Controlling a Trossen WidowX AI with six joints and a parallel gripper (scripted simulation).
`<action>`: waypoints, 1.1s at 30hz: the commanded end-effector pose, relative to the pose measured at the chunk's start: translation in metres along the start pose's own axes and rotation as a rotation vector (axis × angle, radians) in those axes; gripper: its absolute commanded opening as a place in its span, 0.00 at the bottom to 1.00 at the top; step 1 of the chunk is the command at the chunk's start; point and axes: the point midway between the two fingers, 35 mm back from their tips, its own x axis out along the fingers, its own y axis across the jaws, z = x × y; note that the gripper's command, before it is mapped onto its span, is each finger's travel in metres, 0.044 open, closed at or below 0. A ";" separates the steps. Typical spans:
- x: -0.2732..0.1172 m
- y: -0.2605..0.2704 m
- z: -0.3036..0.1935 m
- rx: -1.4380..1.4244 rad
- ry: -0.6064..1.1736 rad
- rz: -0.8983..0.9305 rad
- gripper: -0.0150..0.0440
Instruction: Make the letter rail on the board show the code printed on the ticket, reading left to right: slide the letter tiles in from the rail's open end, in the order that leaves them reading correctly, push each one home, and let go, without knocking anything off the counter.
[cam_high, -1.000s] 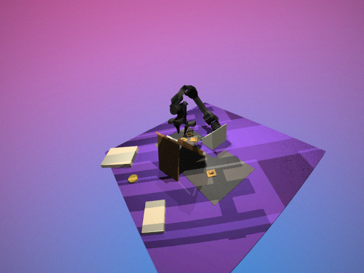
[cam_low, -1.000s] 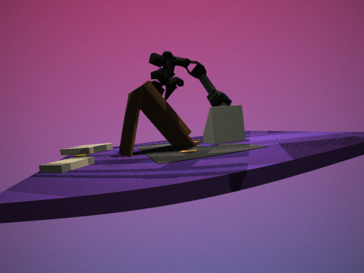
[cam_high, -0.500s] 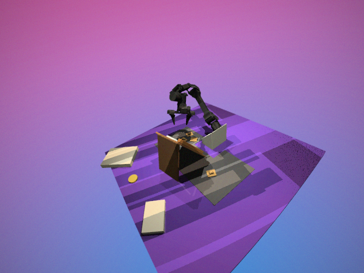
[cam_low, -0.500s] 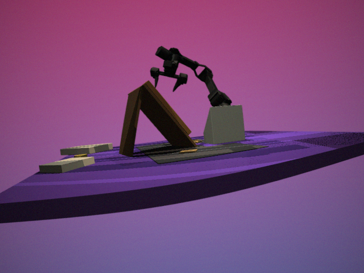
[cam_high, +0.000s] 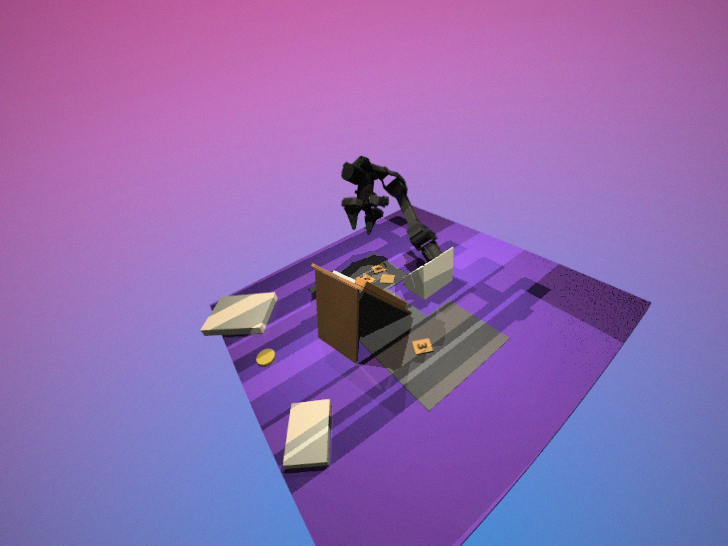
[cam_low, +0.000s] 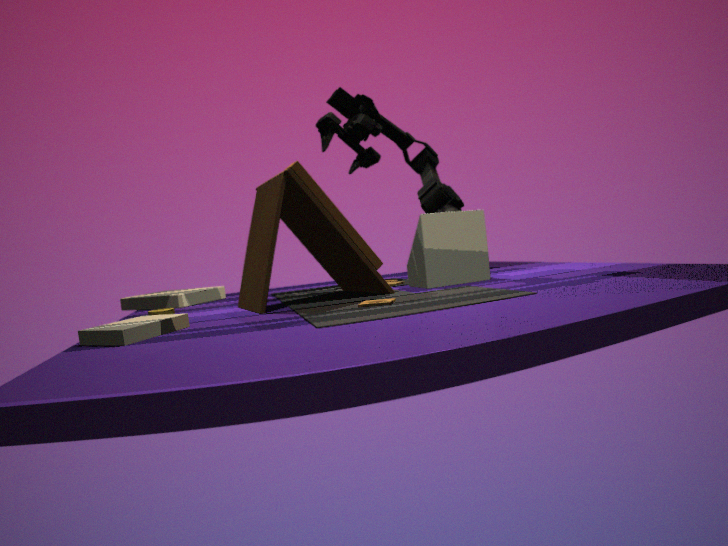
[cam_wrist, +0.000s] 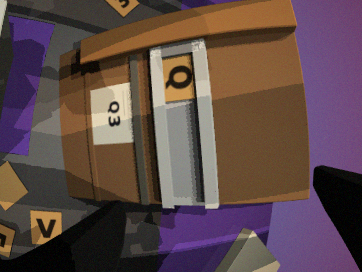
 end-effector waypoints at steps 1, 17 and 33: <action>-0.008 0.003 0.000 -0.091 -0.017 -0.023 1.00; -0.002 -0.003 0.004 -0.099 -0.021 -0.008 0.87; 0.152 -0.066 0.135 -0.225 -0.117 0.260 0.83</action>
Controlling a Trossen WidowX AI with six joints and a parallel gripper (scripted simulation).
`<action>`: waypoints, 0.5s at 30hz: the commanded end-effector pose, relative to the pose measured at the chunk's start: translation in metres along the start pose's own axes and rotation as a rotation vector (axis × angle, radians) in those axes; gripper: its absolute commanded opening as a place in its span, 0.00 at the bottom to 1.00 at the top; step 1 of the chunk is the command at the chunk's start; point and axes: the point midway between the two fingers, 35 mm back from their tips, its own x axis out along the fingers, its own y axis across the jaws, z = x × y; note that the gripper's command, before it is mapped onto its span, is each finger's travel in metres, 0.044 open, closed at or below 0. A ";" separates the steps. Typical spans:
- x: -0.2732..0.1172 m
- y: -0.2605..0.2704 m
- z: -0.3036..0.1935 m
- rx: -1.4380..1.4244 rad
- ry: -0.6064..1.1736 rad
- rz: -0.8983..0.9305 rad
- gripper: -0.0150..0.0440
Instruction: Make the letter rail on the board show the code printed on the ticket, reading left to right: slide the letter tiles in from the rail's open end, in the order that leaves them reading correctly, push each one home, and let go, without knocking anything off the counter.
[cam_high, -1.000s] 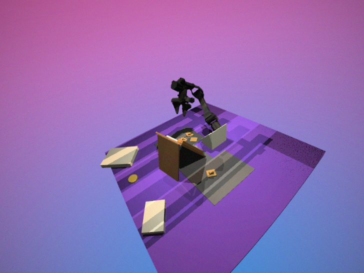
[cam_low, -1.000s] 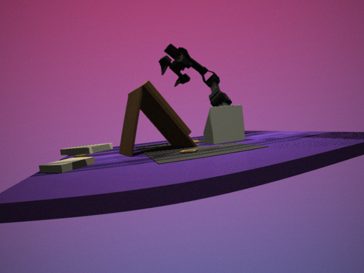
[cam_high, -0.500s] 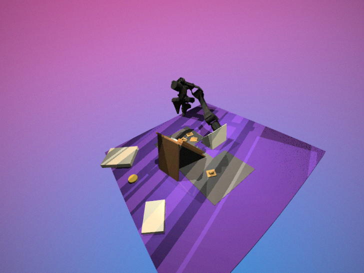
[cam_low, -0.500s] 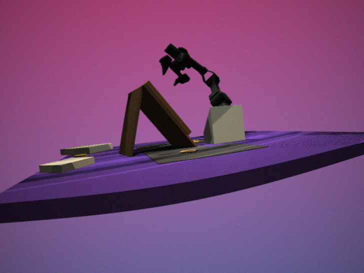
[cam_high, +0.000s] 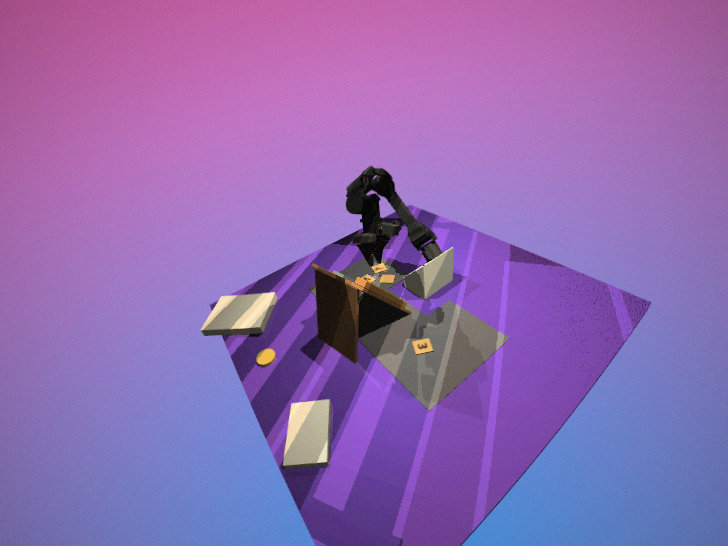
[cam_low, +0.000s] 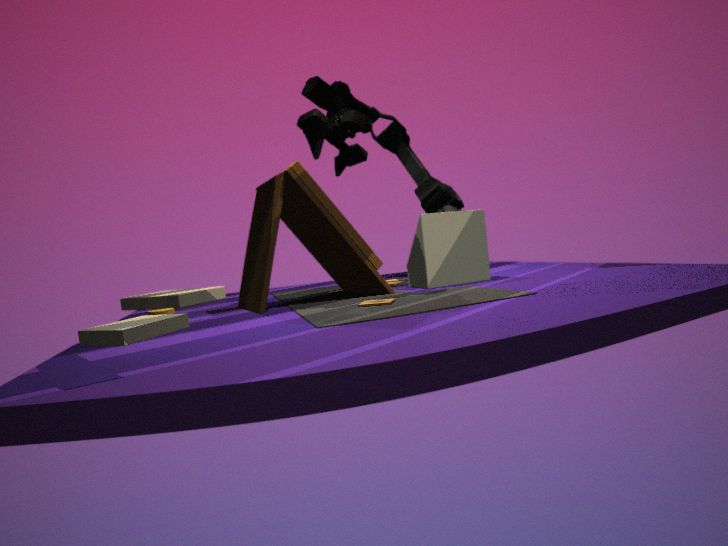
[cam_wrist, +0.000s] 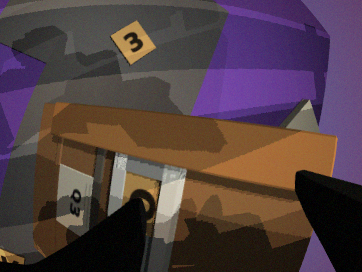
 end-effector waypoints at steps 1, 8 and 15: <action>0.053 -0.017 0.035 -0.052 -0.019 0.092 0.83; 0.146 -0.011 0.074 -0.207 0.003 0.288 0.83; 0.237 0.027 0.114 -0.372 0.011 0.481 0.83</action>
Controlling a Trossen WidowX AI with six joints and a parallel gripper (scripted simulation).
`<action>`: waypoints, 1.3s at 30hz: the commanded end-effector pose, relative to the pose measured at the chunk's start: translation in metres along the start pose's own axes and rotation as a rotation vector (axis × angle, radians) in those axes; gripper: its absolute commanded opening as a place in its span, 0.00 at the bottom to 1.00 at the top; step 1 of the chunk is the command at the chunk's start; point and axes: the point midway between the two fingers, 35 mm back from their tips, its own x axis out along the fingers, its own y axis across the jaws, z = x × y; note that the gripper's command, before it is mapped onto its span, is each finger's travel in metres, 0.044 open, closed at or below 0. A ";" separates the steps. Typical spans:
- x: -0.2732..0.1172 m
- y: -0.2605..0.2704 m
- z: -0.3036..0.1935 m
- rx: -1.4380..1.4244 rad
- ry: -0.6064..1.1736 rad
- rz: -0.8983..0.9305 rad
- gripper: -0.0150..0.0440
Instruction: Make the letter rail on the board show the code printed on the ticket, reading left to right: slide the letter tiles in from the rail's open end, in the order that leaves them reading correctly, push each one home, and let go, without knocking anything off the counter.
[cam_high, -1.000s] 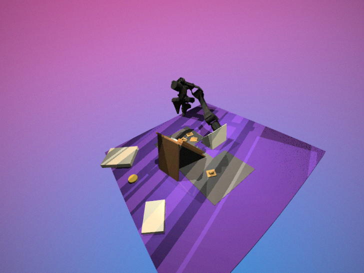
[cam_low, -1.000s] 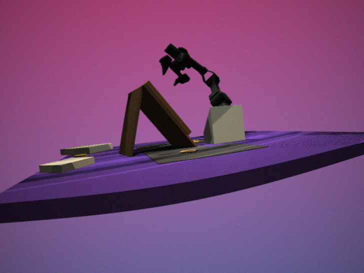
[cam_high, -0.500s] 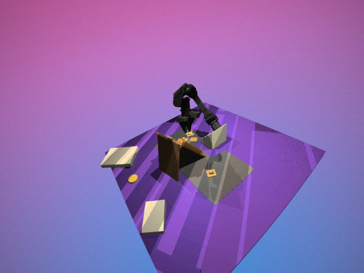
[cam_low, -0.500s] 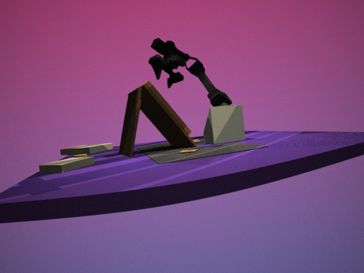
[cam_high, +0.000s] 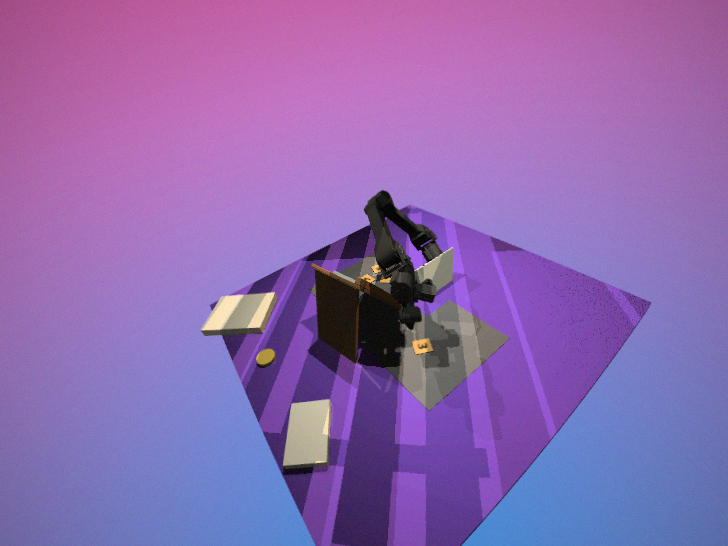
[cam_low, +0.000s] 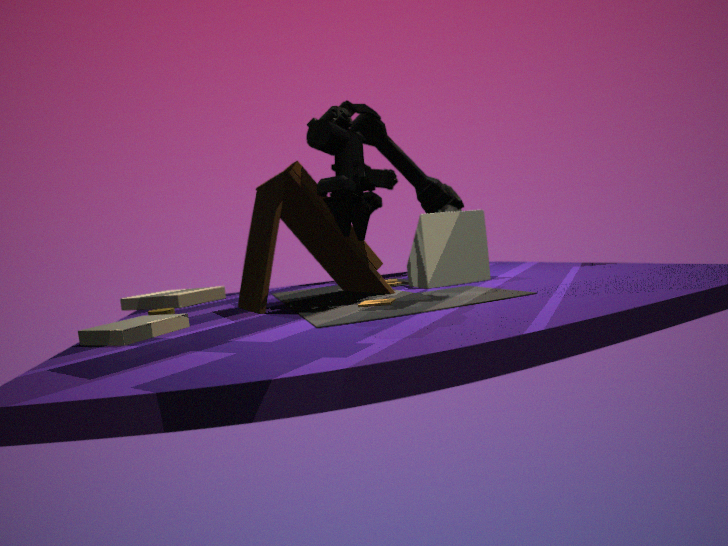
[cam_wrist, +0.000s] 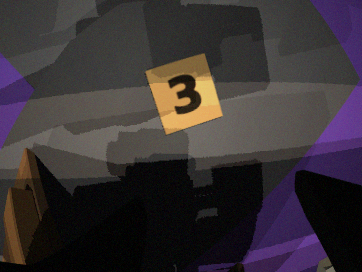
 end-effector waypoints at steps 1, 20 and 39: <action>0.061 0.000 0.028 -0.105 0.008 0.120 0.83; 0.105 0.005 0.032 -0.124 0.009 0.142 0.83; 0.112 0.006 0.032 -0.124 0.009 0.142 0.83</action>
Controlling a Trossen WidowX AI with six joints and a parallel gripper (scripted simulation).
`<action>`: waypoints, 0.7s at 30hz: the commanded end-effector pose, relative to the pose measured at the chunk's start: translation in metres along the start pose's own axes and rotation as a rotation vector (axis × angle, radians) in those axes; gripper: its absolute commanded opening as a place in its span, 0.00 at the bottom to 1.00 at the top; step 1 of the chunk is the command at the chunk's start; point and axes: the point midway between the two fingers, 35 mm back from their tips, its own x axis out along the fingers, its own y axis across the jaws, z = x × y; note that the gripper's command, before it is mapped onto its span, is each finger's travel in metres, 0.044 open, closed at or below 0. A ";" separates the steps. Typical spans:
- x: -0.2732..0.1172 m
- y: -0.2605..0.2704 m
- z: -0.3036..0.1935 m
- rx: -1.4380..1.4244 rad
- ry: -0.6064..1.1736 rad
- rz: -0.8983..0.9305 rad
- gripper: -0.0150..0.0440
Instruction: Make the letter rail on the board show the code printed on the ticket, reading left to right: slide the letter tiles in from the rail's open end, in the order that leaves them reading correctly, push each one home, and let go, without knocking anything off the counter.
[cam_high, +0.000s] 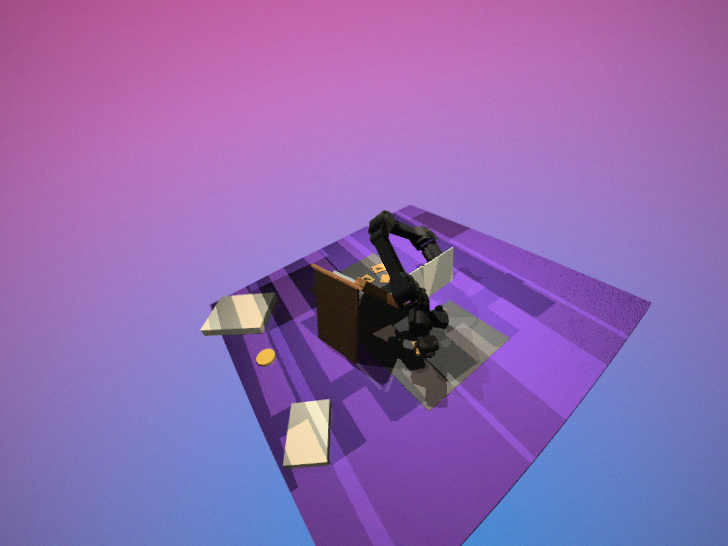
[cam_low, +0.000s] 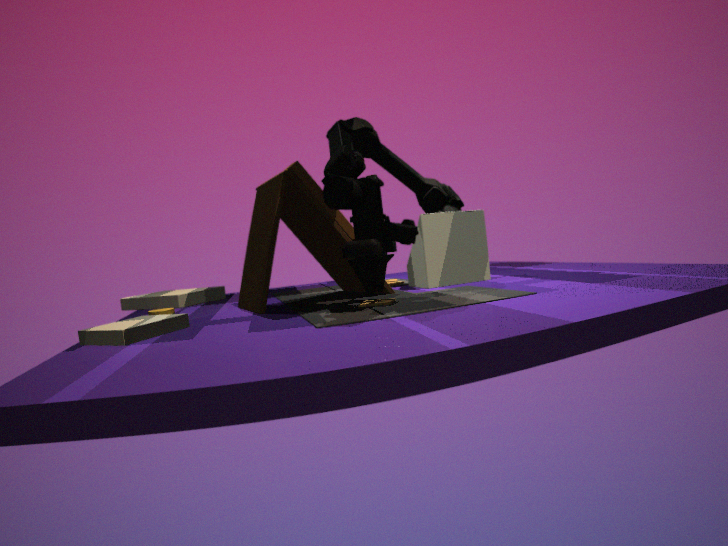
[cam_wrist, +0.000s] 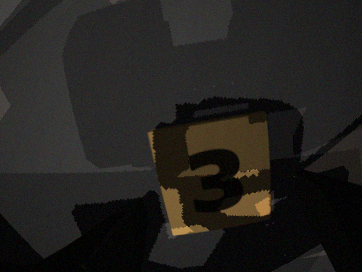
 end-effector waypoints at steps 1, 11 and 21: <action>0.006 0.001 0.000 -0.004 0.004 0.003 0.83; 0.018 0.001 0.000 -0.004 0.005 0.004 0.83; 0.018 0.001 0.000 -0.004 0.005 0.004 0.83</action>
